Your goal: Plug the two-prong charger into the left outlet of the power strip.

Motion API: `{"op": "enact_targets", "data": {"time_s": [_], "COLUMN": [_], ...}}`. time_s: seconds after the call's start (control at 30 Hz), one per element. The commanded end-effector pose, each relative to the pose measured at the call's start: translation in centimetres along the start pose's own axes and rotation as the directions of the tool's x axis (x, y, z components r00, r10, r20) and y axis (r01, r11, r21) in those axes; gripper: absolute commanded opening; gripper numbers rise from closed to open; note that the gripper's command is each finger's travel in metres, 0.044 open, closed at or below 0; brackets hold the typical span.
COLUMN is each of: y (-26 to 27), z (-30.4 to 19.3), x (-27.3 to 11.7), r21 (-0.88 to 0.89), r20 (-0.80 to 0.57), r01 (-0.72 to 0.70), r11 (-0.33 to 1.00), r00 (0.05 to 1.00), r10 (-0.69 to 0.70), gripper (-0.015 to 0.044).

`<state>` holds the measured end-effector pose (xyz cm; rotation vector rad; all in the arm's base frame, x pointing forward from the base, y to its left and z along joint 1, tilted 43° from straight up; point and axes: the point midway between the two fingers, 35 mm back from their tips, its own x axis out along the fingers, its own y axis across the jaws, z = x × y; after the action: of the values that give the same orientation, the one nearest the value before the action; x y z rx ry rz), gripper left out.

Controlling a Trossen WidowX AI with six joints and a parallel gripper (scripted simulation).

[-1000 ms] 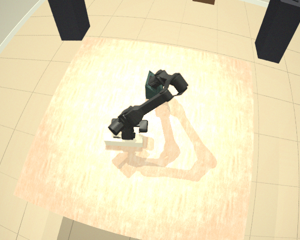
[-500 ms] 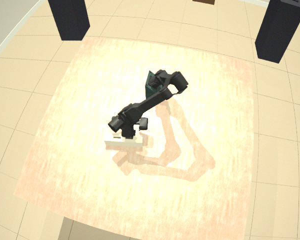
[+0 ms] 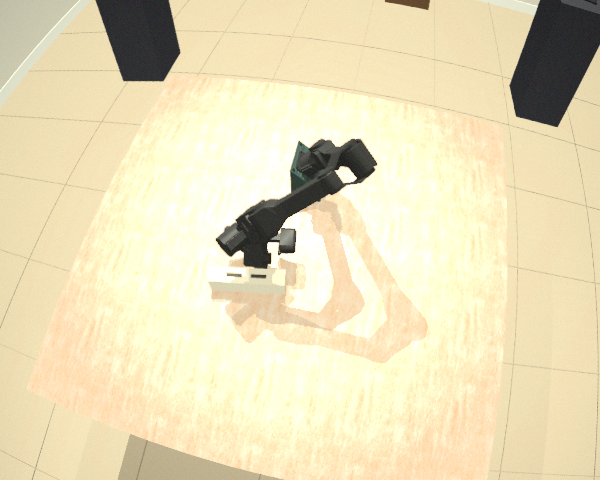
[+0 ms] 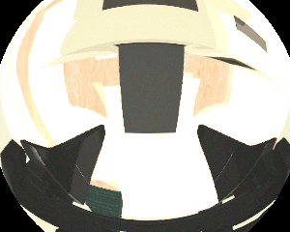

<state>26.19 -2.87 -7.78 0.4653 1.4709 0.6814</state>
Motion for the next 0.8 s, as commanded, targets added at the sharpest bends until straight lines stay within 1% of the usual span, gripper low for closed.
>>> {"op": "enact_targets", "data": {"time_s": [0.0,0.53,0.57,0.6,0.67,0.77], "y": [0.0,0.1,0.0,0.0,-0.1,-0.1], "z": [-0.5,-2.7,-2.2,-2.0,-1.4,-0.9], "x": [0.0,0.2,0.0,-0.5,-2.4,-6.0], "r21": [-0.006,-0.006,0.005,0.017,0.061,0.114], "r20": [-0.001,-0.001,0.014,0.058,0.218,0.46], "r01": [0.003,0.002,0.001,0.004,0.009,0.002], "r11": [1.0,1.0,1.0,1.0,0.998,0.993], "r00": [1.0,1.0,1.0,0.998,0.976,0.886], "r10": [-0.003,-0.002,-0.001,-0.005,-0.023,-0.054], "gripper": [0.044,0.044,0.044,0.044,0.044,0.044]}}
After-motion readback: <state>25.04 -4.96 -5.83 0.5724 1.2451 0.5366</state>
